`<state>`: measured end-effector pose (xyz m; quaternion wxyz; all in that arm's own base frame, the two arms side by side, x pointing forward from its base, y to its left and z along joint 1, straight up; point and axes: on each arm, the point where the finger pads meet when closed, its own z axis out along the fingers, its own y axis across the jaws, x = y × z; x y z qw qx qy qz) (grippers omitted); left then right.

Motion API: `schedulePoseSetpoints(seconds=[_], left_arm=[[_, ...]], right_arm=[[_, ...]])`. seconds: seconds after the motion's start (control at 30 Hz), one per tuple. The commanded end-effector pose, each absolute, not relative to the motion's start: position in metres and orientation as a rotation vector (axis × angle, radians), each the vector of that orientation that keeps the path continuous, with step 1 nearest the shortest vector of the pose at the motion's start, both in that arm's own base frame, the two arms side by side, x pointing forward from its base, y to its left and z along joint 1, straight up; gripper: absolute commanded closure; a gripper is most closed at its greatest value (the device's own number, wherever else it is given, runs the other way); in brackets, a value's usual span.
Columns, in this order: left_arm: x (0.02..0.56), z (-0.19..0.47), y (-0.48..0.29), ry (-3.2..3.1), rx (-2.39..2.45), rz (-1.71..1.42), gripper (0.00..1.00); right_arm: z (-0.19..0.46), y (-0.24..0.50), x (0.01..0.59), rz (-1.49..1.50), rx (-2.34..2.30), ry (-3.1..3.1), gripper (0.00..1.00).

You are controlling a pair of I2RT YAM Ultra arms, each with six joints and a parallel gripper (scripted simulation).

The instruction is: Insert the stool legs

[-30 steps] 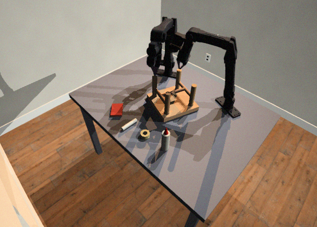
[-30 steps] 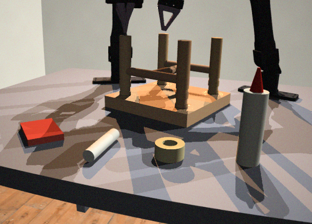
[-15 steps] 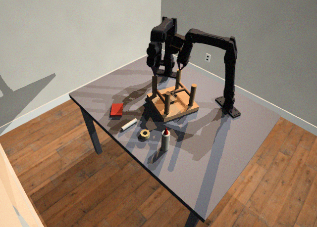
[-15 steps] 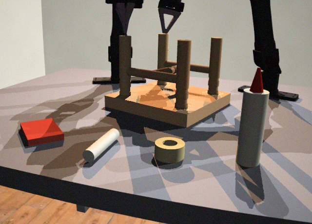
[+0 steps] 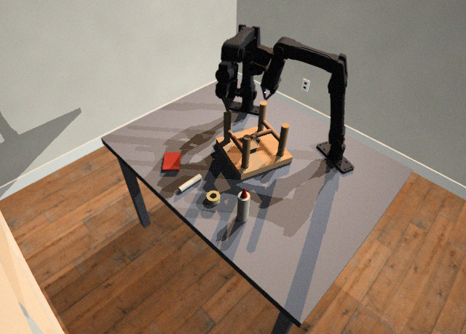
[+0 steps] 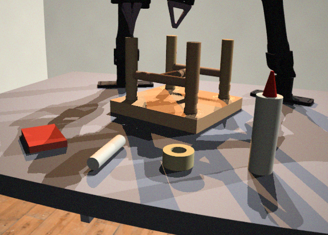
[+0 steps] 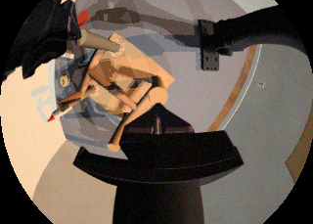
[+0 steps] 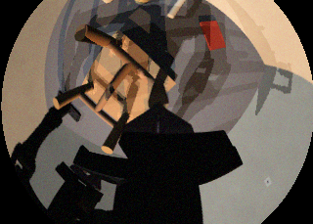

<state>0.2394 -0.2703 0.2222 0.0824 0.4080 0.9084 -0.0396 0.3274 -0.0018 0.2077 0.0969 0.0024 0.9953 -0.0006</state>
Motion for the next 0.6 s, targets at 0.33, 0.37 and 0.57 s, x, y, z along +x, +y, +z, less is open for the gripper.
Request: schedulePoseSetpoints(seconds=[0.33,0.37,0.57], left_arm=[[0.237,0.264,-0.266,2.632,1.183,-0.173,1.0],[0.236,0.26,-0.266,2.641,1.189,-0.167,1.0],[0.238,0.266,-0.267,2.624,1.18,-0.178,1.0]], right_arm=[[0.217,0.001,0.327,0.009,0.003,2.936,1.0],[0.219,0.0,0.324,0.005,0.007,2.949,1.0],[0.223,0.001,0.324,0.009,0.003,2.935,1.0]])
